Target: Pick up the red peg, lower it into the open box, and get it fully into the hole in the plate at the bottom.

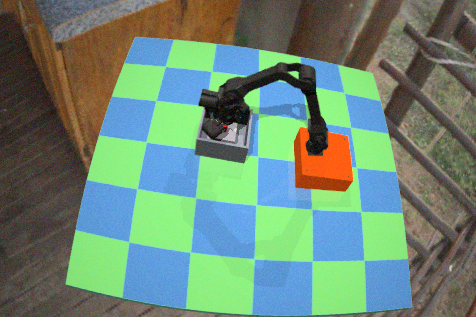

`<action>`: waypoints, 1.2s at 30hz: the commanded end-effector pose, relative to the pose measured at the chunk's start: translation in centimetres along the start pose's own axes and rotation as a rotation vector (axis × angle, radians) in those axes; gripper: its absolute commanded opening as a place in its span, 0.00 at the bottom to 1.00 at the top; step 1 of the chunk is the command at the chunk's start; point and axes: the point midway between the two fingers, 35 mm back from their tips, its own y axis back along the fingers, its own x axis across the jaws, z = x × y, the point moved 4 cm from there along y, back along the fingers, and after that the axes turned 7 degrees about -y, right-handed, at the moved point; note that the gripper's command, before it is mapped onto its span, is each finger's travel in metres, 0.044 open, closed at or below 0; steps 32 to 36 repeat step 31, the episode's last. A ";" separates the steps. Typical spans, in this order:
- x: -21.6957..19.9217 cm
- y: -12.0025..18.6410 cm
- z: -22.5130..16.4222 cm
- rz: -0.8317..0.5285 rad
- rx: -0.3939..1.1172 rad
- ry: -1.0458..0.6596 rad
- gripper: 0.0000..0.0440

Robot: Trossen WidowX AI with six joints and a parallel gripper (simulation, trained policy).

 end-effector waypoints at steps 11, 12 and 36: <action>3.5 1.6 4.5 0.145 0.018 0.026 1.00; 3.9 1.9 4.8 0.161 0.017 0.027 1.00; 6.5 3.9 6.9 0.265 -0.005 0.042 1.00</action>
